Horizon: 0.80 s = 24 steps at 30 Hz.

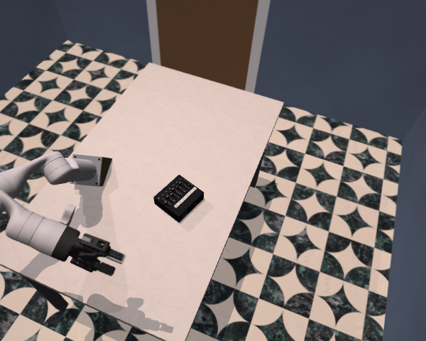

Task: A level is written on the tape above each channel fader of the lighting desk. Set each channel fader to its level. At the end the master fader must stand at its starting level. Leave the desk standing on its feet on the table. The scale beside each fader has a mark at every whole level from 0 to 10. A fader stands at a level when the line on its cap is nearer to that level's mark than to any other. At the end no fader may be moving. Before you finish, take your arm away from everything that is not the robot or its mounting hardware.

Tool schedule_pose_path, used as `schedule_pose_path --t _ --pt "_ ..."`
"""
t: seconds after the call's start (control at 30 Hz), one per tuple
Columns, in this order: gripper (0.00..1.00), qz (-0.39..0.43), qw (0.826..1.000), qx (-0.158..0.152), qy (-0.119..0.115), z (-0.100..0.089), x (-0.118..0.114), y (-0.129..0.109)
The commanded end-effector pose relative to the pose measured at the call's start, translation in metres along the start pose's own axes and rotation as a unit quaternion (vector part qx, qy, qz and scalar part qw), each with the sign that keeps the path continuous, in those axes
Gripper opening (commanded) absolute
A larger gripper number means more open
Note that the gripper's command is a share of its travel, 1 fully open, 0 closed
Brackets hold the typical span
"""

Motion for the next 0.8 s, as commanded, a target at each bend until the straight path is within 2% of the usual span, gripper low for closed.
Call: schedule_pose_path --t 0.0,0.23,0.27,0.6,0.63,0.77 --pt "1.00 -0.015 1.000 0.007 -0.006 0.008 0.005 -0.015" --pt "1.00 -0.015 1.000 0.007 -0.006 0.008 0.005 -0.015" --pt "1.00 -0.036 0.999 0.018 -0.021 0.020 0.006 -0.037" --pt "1.00 -0.036 0.999 0.018 -0.021 0.020 0.006 -0.037" --pt "1.00 -0.057 0.997 0.030 -0.035 0.031 0.006 -0.058" --pt "1.00 -0.057 0.997 0.030 -0.035 0.031 0.006 -0.058"
Point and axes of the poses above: the point where the finger pads meet when closed, its own z axis out along the fingers, its own x axis across the jaws, y = z × x, the point moved 1 cm from there along -z, back along the fingers, and after that the axes turned 7 degrees about z, right-handed, at the moved point
